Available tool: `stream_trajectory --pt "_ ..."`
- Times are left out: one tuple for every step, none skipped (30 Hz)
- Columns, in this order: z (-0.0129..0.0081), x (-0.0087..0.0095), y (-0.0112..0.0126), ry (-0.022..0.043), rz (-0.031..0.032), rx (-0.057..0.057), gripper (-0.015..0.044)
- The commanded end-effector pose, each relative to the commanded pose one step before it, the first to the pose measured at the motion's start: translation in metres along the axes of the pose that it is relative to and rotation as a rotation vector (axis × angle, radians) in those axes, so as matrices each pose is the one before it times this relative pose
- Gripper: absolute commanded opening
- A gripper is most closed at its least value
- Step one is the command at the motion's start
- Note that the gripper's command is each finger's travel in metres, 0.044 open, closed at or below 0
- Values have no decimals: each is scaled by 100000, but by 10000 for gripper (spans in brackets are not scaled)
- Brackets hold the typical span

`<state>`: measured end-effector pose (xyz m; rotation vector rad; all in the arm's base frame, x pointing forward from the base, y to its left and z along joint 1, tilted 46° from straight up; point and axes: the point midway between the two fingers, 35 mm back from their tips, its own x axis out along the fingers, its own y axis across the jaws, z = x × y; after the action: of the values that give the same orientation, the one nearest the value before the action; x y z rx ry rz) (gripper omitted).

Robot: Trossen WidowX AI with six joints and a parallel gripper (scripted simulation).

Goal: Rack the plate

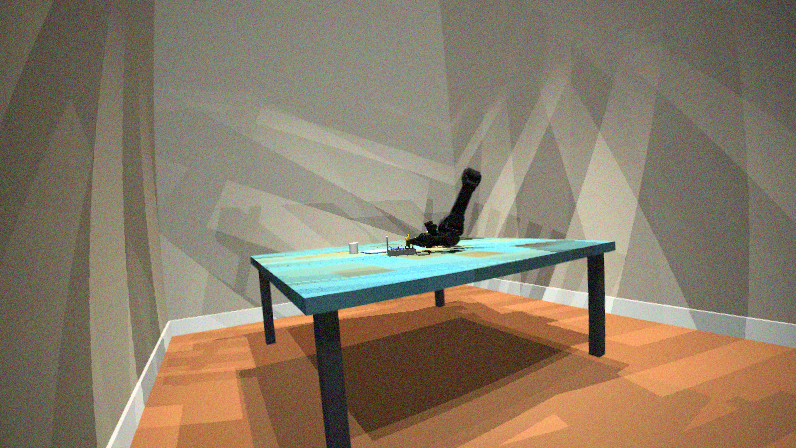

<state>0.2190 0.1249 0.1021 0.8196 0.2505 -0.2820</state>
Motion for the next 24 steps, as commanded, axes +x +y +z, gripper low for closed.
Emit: stream_trajectory --pt "-1 0 1 1 2 7 79" --pt "0 0 0 0 0 0 105" --pt "0 0 0 0 0 0 131" --pt "0 0 0 0 0 0 157" --pt "0 0 0 0 0 0 184" --pt "0 0 0 0 0 0 210" --pt "0 0 0 0 0 0 236" --pt "0 0 0 0 0 0 262" --pt "0 0 0 0 0 0 289" --pt "0 0 0 0 0 0 315" --pt "0 0 0 0 0 0 341" --pt "0 0 0 0 0 0 368" --pt "0 0 0 0 0 0 394" --pt "0 0 0 0 0 0 400" --pt "0 0 0 0 0 0 400" --pt "0 0 0 0 0 0 400" --pt "0 0 0 0 0 0 400" --pt "0 0 0 0 0 0 400" --pt "0 0 0 0 0 0 400" --pt "0 0 0 0 0 0 400" --pt "135 40 33 75 -173 -17 400" --pt "410 116 96 218 -487 -52 400" --pt "700 172 149 337 -706 -93 400" --pt "906 177 165 367 -704 -136 400"
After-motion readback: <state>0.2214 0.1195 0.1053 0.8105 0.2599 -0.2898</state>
